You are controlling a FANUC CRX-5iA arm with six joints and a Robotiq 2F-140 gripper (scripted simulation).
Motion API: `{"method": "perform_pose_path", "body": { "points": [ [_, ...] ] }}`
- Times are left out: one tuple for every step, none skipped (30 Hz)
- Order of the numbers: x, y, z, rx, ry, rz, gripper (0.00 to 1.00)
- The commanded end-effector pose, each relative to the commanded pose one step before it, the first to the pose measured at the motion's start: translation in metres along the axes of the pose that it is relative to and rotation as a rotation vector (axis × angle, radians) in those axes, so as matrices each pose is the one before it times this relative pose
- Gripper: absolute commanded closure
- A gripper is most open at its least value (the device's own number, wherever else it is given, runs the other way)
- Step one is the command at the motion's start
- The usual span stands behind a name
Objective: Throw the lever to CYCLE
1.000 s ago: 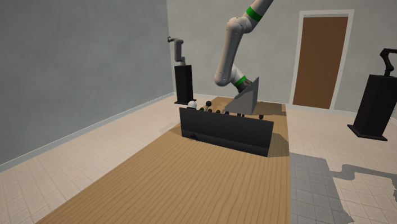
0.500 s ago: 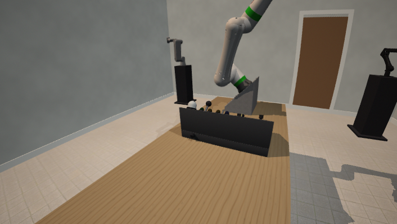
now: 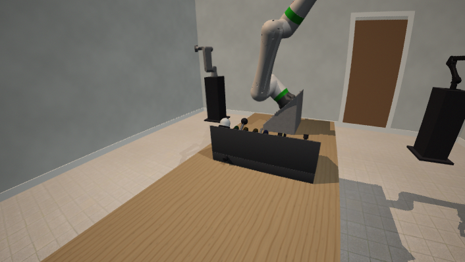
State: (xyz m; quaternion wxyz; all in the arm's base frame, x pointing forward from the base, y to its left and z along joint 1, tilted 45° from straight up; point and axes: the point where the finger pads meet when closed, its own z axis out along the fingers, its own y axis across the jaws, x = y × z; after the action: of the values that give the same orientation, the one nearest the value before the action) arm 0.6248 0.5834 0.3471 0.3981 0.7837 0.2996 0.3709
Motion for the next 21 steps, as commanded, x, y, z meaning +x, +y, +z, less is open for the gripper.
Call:
{"method": "perform_pose_path", "body": {
  "points": [
    [-0.00142, 0.00434, 0.00114, -0.00316, 0.00249, 0.0004, 0.0],
    [0.0, 0.0, 0.0, 0.0, 0.0, 0.0, 0.0],
    [0.0, 0.0, 0.0, 0.0, 0.0, 0.0, 0.0],
    [0.0, 0.0, 0.0, 0.0, 0.0, 0.0, 0.0],
    [0.0, 0.0, 0.0, 0.0, 0.0, 0.0, 0.0],
    [0.0, 0.0, 0.0, 0.0, 0.0, 0.0, 0.0],
    [0.0, 0.0, 0.0, 0.0, 0.0, 0.0, 0.0],
    [0.0, 0.0, 0.0, 0.0, 0.0, 0.0, 0.0],
    [0.0, 0.0, 0.0, 0.0, 0.0, 0.0, 0.0],
    [0.0, 0.0, 0.0, 0.0, 0.0, 0.0, 0.0],
    [0.0, 0.0, 0.0, 0.0, 0.0, 0.0, 0.0],
    [0.0, 0.0, 0.0, 0.0, 0.0, 0.0, 0.0],
    [0.0, 0.0, 0.0, 0.0, 0.0, 0.0, 0.0],
    [-0.00674, 0.01437, 0.00467, -0.01167, -0.00807, 0.00184, 0.0],
    [-0.00878, 0.01397, 0.005, -0.01087, -0.0093, 0.00218, 0.0],
    [0.0, 0.0, 0.0, 0.0, 0.0, 0.0, 0.0],
    [0.0, 0.0, 0.0, 0.0, 0.0, 0.0, 0.0],
    [0.0, 0.0, 0.0, 0.0, 0.0, 0.0, 0.0],
    [0.0, 0.0, 0.0, 0.0, 0.0, 0.0, 0.0],
    [0.0, 0.0, 0.0, 0.0, 0.0, 0.0, 0.0],
    [0.0, 0.0, 0.0, 0.0, 0.0, 0.0, 0.0]
  ]
}}
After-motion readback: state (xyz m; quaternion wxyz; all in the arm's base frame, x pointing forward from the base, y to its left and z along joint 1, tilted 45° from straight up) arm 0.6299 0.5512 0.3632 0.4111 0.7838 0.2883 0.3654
